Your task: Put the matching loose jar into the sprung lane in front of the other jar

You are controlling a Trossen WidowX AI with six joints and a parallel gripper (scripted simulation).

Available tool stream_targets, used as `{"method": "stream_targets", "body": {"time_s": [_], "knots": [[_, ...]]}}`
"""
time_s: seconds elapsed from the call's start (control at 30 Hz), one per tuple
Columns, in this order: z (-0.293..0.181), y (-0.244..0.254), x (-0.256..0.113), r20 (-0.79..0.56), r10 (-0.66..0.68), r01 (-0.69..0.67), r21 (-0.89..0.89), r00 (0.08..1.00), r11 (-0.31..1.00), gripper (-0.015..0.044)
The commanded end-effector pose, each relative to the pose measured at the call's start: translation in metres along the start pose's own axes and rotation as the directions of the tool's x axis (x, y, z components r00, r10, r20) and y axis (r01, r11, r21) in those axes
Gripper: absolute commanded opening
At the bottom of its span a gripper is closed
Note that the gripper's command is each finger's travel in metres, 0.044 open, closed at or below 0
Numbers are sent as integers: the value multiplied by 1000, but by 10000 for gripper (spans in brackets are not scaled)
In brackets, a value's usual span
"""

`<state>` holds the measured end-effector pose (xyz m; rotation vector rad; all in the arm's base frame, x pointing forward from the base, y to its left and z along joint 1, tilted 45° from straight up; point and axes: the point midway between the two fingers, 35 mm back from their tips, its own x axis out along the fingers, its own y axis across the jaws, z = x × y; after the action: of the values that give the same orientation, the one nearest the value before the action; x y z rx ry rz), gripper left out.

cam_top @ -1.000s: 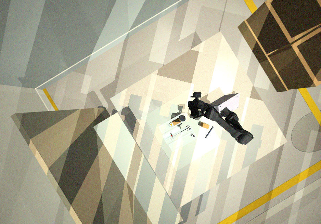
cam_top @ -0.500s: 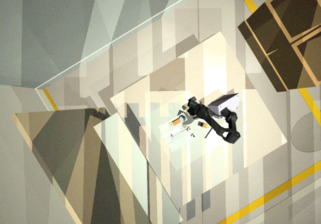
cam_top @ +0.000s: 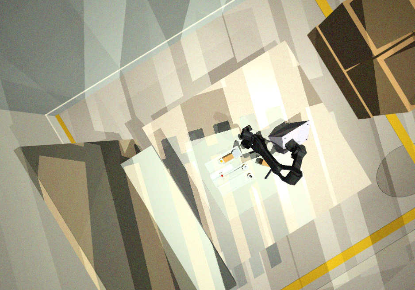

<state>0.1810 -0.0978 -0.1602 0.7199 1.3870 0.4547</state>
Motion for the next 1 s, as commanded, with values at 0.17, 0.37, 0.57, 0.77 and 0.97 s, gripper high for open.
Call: {"method": "stream_targets", "body": {"time_s": [0.17,0.37,0.57,0.77,0.97], "knots": [[-1,1,13,2,7,-7,9,1000,1000,440],[-1,1,23,2,7,-7,9,1000,1000,440],[-2,2,33,2,8,-8,9,1000,1000,440],[-2,2,34,2,8,-8,9,1000,1000,335],[-2,2,34,2,8,-8,9,1000,1000,177]]}}
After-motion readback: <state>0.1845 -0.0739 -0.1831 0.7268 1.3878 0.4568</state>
